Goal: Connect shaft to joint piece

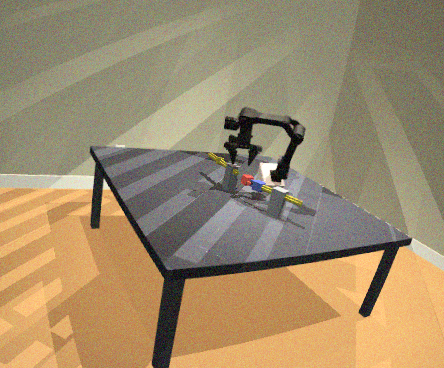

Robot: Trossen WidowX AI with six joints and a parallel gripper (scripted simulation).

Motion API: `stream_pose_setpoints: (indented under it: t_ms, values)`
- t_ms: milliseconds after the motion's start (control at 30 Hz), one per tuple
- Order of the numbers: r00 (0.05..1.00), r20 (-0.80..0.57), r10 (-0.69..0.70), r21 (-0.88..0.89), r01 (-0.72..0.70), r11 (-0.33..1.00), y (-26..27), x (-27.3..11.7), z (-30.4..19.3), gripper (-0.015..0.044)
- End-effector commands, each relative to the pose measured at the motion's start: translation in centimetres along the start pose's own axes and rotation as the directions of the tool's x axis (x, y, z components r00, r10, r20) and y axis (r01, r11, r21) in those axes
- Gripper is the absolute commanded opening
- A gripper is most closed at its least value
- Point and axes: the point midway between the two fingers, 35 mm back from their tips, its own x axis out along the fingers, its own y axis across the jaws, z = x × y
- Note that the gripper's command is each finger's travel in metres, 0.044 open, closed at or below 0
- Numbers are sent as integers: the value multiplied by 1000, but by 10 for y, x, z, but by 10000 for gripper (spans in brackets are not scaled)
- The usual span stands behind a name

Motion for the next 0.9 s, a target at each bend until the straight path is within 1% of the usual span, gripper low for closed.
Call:
stream_pose_setpoints:
  t_ms: [0,200,400,633,867]
  values:
    - [1000,6,-2,-63,2,998,3,-3,11,440]
    - [999,33,-2,-265,11,964,10,-13,40,440]
    - [998,59,-1,-455,28,890,14,-23,71,440]
    - [996,87,-3,-650,59,758,16,-34,107,440]
    - [994,113,-6,-807,95,583,14,-44,145,440]
